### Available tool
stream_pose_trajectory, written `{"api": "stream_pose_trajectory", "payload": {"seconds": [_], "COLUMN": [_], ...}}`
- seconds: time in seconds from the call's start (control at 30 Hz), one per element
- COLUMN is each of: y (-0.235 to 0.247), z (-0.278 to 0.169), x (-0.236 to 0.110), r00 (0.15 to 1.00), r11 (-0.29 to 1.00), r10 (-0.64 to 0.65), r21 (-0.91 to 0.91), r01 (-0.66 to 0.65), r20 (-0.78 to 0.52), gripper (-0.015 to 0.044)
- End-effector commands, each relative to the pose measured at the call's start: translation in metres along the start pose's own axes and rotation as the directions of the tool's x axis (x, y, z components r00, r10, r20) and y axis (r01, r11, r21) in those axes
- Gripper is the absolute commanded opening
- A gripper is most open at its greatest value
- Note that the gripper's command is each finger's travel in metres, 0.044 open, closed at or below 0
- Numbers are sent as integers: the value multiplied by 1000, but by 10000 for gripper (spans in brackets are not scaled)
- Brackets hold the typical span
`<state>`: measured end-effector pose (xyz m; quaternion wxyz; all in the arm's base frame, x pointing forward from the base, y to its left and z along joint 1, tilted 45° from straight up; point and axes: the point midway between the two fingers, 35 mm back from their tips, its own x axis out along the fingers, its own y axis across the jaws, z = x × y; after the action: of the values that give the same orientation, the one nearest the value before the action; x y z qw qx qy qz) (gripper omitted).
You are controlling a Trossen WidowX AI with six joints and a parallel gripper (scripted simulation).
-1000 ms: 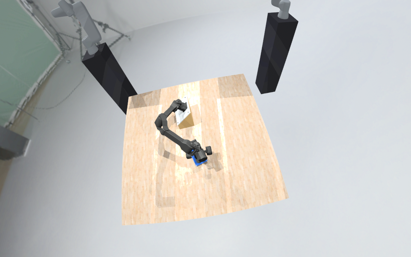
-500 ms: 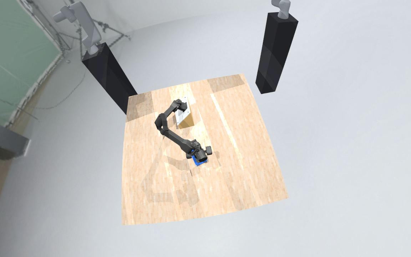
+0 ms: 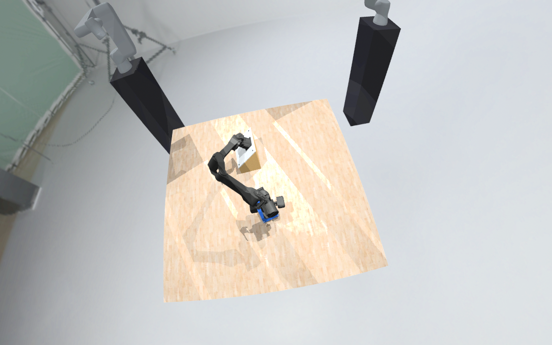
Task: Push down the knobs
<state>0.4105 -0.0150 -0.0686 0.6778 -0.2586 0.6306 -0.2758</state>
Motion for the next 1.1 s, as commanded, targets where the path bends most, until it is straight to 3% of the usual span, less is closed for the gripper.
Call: {"api": "stream_pose_trajectory", "payload": {"seconds": [0.0,1.07], "y": [-1,-1], "z": [0,0], "x": [9,5], "r00": [1000,1000], "r11": [1000,1000], "r10": [-4,-3], "r21": [9,9], "r01": [4,3], "r20": [-8,-8], "gripper": [0,0]}}
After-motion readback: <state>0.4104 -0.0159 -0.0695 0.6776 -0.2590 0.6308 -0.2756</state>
